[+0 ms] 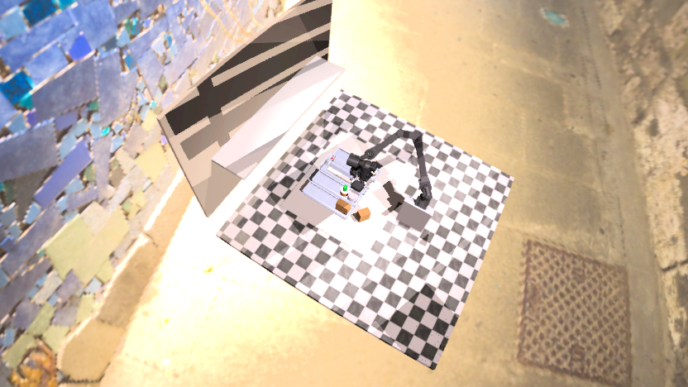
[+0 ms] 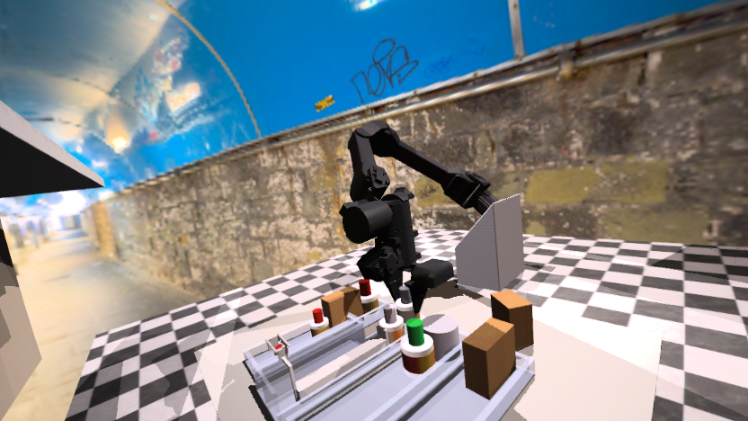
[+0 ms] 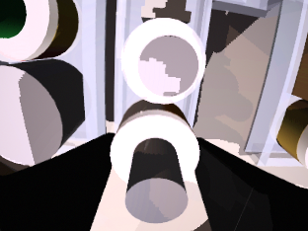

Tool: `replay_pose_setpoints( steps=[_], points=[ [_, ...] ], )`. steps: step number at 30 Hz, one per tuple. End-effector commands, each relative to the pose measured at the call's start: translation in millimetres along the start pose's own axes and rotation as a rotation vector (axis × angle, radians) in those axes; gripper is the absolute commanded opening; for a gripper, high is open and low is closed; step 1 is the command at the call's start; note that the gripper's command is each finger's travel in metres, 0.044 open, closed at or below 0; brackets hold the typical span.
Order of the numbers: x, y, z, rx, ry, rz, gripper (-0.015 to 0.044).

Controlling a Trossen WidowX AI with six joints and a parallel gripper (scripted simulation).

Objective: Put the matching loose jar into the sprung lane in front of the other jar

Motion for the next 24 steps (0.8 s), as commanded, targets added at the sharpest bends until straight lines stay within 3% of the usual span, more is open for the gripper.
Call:
replay_pose_setpoints(
  steps=[1, 24],
  points=[
    [-5.5, -0.2, -1.2, 0.001, -0.017, 0.009, 0.0000],
    [-5.6, -0.2, 6.6, 0.001, -0.017, 0.009, 0.0000]
  ],
)
Point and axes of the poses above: the point midway between the two fingers, 35 mm back from their tips, its own z axis out along the fingers, its own y axis across the jaws, x = y × z, the point moved 8 cm from there along -z, back along the fingers, and after that the axes turned 11 degrees about z, right-handed, at the moved point
